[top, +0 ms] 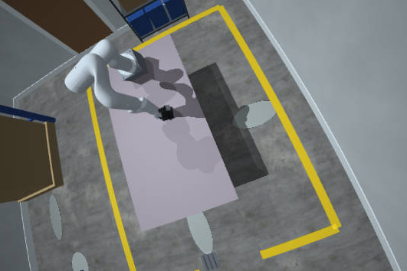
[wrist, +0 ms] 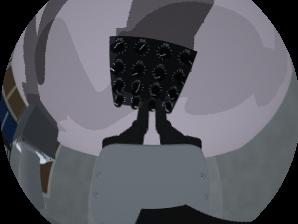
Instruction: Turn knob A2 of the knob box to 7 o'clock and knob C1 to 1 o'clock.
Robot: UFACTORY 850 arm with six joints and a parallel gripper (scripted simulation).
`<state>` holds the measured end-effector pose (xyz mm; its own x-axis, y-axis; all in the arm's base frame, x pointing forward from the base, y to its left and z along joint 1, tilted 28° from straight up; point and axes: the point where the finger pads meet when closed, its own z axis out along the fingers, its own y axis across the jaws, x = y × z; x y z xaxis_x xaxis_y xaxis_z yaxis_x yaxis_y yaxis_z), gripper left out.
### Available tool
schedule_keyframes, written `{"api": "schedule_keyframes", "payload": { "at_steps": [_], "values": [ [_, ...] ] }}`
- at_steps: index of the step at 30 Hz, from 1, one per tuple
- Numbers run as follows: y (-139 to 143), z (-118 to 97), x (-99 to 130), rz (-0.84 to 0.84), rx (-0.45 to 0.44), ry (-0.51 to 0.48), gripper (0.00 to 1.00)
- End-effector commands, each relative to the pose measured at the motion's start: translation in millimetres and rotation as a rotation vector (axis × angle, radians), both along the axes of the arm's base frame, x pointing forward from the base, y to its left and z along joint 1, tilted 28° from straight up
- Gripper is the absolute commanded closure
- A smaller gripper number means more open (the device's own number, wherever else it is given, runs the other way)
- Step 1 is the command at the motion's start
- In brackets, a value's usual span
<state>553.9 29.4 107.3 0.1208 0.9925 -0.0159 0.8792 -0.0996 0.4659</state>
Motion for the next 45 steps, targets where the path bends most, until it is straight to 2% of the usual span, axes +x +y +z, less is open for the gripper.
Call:
{"api": "schedule_keyframes", "payload": {
  "at_steps": [1,22,37,45],
  "values": [
    [0.1,0.5,0.4,0.067,-0.038,0.007,0.92],
    [0.1,0.5,0.4,0.419,-0.222,0.035,0.92],
    [0.1,0.5,0.4,0.773,-0.406,0.064,0.92],
    [0.1,0.5,0.4,0.898,-0.471,0.074,0.92]
  ]
}}
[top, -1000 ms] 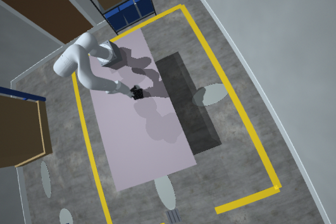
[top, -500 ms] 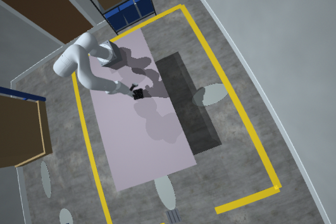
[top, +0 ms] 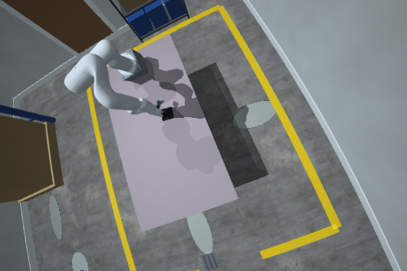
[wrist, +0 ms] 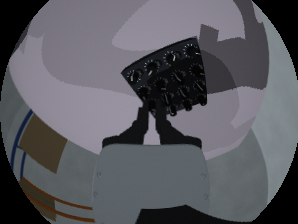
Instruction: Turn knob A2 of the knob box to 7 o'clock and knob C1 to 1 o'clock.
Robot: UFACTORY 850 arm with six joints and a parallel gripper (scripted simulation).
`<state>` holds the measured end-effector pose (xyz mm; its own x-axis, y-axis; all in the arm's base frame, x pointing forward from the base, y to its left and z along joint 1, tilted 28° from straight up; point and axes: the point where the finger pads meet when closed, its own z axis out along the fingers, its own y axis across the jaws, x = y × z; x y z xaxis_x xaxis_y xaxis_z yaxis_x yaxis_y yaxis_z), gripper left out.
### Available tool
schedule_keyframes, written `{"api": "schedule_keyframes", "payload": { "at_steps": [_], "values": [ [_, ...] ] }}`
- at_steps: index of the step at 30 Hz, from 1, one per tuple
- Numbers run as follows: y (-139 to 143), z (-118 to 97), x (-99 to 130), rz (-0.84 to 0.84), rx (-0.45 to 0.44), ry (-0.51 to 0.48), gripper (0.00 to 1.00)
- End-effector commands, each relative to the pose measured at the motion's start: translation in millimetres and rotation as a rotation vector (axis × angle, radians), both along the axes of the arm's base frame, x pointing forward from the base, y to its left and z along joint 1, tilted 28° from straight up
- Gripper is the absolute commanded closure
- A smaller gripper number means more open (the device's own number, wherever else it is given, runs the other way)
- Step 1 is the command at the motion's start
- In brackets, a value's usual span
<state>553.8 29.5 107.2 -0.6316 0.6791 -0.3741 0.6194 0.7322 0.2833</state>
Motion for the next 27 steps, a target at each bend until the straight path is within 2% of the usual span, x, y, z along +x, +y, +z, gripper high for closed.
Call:
{"api": "schedule_keyframes", "payload": {
  "at_steps": [1,9,27],
  "values": [
    [0.1,0.6,0.4,0.092,-0.072,0.014,0.92],
    [0.1,0.6,0.4,0.223,-0.14,0.023,0.92],
    [0.1,0.6,0.4,0.349,-0.206,0.032,0.92]
  ]
}}
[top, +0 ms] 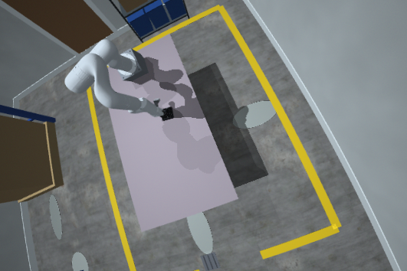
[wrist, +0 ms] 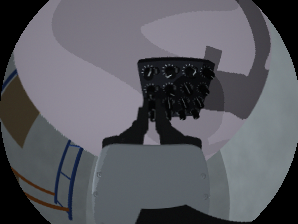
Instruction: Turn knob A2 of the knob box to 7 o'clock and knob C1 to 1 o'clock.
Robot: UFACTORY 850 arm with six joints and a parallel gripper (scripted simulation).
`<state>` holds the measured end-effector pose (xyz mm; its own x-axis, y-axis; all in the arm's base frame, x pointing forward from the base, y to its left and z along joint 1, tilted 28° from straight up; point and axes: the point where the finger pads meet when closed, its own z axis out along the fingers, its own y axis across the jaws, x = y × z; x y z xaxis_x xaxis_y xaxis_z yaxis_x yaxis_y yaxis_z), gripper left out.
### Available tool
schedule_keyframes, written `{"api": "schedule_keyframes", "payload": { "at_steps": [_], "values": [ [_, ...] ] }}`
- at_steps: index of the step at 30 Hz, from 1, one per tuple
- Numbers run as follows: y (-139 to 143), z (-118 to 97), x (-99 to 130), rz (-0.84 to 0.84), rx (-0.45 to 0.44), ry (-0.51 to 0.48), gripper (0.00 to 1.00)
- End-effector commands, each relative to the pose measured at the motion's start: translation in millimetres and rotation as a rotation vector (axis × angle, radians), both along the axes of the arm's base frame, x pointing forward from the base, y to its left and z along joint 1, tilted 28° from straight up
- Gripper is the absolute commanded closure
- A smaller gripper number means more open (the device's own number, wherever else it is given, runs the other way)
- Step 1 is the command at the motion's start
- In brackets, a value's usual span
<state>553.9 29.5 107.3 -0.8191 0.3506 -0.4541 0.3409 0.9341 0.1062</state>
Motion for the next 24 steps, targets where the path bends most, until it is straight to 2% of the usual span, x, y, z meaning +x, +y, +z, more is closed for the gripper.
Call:
{"api": "schedule_keyframes", "payload": {
  "at_steps": [1,23,24],
  "values": [
    [0.0,0.6,0.4,0.013,-0.013,0.003,0.92],
    [0.0,0.6,0.4,0.026,-0.02,0.004,0.92],
    [0.0,0.6,0.4,0.026,-0.02,0.004,0.81]
  ]
}}
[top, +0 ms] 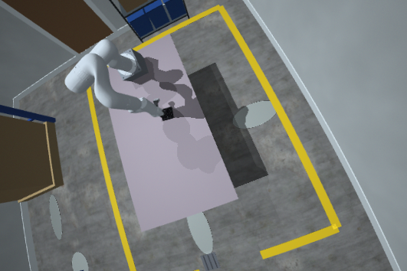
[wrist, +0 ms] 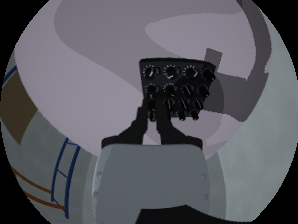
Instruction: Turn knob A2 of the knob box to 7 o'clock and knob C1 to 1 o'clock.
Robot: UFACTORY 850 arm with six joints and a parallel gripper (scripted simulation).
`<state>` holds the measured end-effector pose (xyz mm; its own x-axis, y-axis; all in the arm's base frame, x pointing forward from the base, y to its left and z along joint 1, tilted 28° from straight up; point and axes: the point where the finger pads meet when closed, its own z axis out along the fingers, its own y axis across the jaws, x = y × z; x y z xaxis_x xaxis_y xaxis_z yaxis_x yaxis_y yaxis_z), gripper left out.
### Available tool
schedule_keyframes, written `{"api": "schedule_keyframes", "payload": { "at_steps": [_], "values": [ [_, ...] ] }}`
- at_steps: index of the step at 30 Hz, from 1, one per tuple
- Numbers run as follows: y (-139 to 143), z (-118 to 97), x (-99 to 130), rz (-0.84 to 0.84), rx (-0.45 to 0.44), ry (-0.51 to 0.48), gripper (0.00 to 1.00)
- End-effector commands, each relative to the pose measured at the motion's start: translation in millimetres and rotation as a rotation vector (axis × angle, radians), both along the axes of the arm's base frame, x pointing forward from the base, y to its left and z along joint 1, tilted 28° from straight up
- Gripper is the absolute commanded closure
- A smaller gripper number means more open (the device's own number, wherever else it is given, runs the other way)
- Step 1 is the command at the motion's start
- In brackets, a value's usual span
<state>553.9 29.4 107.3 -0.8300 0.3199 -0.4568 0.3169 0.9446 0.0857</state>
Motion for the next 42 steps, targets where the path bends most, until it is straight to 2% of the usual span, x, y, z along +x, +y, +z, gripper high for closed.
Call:
{"api": "schedule_keyframes", "payload": {
  "at_steps": [1,22,42],
  "values": [
    [0.1,0.5,0.4,0.0,0.0,-0.001,0.81],
    [0.2,1.2,0.0,0.0,0.0,-0.001,0.81],
    [2.7,32.0,-15.9,0.0,0.0,-0.001,0.81]
  ]
}}
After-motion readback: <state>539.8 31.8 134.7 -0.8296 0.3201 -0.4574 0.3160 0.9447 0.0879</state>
